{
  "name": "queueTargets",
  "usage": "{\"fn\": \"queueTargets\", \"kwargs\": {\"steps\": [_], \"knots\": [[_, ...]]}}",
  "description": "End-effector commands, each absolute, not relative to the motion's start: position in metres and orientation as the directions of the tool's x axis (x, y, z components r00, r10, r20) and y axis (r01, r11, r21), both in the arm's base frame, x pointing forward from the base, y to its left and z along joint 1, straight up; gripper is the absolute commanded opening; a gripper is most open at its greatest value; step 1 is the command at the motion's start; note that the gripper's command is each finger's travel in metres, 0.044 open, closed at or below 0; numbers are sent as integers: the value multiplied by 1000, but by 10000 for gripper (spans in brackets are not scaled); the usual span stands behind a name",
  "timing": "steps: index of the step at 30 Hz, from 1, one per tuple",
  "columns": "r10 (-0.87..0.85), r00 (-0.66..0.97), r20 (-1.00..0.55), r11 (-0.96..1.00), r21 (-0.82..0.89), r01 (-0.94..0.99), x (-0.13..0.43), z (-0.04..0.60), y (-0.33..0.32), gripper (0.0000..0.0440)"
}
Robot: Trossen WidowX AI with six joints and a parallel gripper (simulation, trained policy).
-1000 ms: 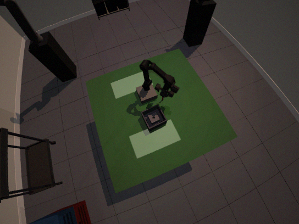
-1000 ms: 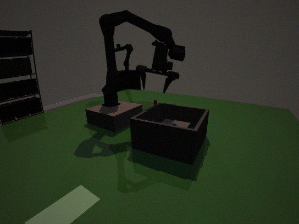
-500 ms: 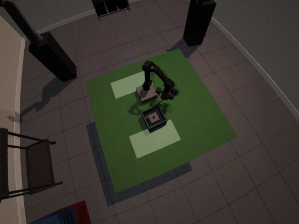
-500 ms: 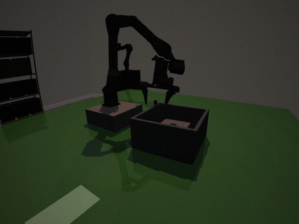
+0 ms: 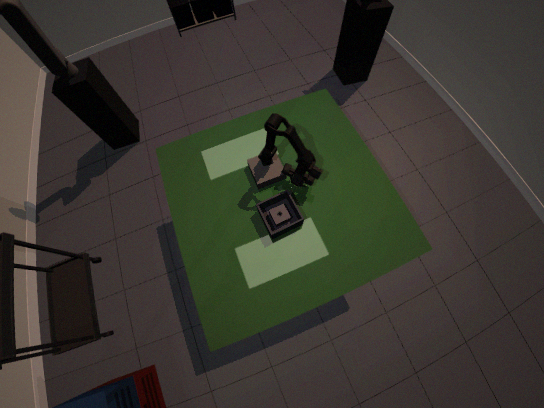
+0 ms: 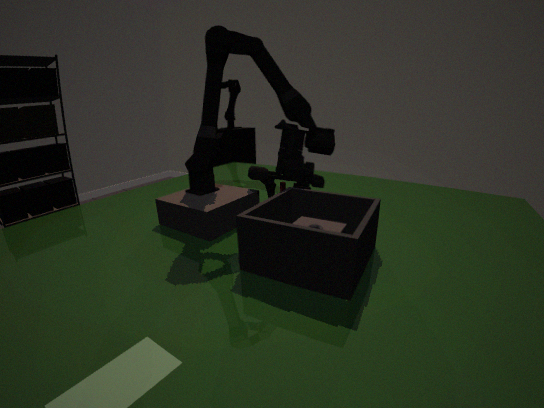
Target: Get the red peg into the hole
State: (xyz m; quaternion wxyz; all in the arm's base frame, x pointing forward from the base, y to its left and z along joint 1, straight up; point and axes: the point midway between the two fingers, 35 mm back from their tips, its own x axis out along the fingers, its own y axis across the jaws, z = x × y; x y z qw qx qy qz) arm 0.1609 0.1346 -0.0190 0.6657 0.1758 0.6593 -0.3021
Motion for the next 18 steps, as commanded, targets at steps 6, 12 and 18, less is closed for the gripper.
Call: {"fn": "queueTargets", "kwargs": {"steps": [6,12,18], "knots": [[-200,-103,-974,746,-219,629,158,-27,131,8],[-219,-61,-974,755,-209,621,171,-12,132,0],[-225,-14,-974,762,-185,620,185,12,131,0]]}}
